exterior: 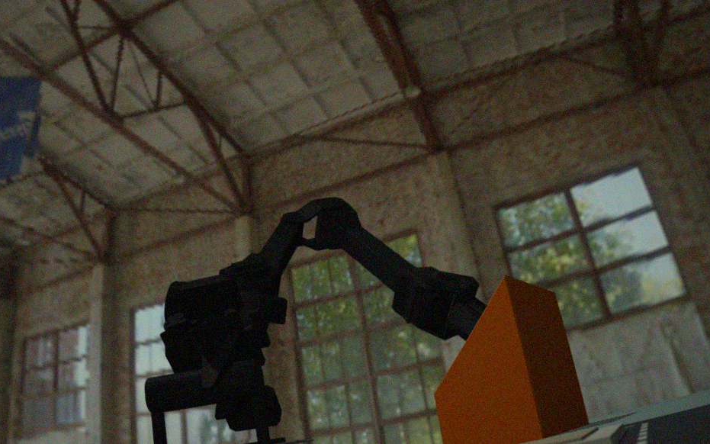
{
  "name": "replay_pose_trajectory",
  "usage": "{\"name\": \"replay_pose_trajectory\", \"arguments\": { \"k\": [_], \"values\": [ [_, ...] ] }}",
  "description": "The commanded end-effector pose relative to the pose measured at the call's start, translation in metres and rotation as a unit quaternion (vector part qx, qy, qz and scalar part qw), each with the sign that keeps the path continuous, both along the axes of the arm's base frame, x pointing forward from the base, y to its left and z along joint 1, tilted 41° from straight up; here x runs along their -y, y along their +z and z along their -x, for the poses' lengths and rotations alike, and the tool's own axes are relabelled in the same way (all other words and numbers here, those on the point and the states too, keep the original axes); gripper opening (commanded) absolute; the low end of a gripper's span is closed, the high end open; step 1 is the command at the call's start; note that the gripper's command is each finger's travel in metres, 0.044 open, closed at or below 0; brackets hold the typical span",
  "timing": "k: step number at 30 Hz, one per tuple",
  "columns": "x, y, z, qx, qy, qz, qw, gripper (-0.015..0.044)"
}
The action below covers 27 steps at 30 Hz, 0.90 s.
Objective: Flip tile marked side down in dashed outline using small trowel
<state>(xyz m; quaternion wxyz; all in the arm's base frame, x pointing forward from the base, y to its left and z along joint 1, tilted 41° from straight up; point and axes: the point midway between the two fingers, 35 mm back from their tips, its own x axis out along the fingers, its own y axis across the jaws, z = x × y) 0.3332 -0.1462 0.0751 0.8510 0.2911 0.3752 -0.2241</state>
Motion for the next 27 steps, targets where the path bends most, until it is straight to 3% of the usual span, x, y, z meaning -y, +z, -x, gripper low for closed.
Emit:
{"name": "replay_pose_trajectory", "arguments": {
  "k": [1, 27],
  "values": [
    [0.005, 0.015, 0.006, 0.011, 0.021, 0.0, 1.0, 0.0],
    [0.024, 0.003, 0.011, 0.008, 0.03, 0.0, 1.0, 0.0]
  ]
}}
